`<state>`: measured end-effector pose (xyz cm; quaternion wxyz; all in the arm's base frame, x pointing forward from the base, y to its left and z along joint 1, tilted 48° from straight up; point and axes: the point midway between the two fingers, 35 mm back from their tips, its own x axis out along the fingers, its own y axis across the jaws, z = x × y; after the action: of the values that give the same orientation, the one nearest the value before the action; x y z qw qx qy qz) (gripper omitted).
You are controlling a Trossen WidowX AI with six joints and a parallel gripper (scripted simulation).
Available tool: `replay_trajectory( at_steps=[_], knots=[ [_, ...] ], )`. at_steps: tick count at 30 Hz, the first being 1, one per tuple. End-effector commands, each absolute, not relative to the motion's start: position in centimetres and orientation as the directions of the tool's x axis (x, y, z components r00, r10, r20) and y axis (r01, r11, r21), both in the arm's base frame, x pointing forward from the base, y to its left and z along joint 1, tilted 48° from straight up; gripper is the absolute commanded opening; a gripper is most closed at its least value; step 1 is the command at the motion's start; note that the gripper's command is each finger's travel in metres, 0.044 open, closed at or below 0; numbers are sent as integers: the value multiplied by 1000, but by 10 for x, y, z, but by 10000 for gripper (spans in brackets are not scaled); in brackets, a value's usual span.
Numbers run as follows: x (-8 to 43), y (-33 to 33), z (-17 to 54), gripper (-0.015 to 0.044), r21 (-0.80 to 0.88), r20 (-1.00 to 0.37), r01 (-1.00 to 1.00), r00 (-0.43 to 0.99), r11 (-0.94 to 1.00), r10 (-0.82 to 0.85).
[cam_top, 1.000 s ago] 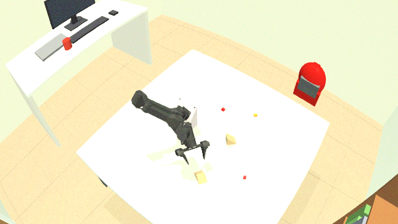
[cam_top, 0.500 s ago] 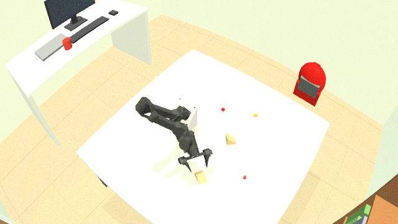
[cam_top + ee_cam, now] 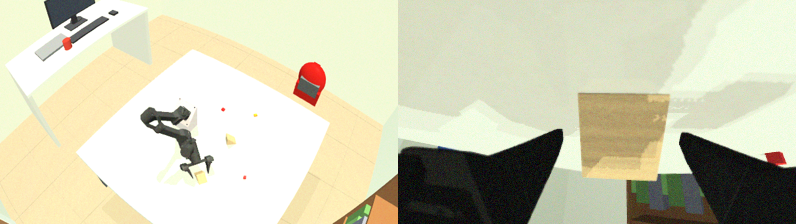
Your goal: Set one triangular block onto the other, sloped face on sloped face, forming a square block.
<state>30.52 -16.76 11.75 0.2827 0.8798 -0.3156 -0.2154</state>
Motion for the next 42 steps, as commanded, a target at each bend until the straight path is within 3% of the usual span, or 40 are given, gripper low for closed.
replay_trajectory(
  at_steps=[1,30,38,42],
  knots=[
    [309,-170,119,440,633,-193,-436,712,-640,-675],
    [309,-170,119,440,633,-193,-436,712,-640,-675],
    [308,-170,119,230,632,-195,-438,708,-639,-678],
    [308,-170,119,203,632,-195,-438,708,-639,-678]
  ],
)
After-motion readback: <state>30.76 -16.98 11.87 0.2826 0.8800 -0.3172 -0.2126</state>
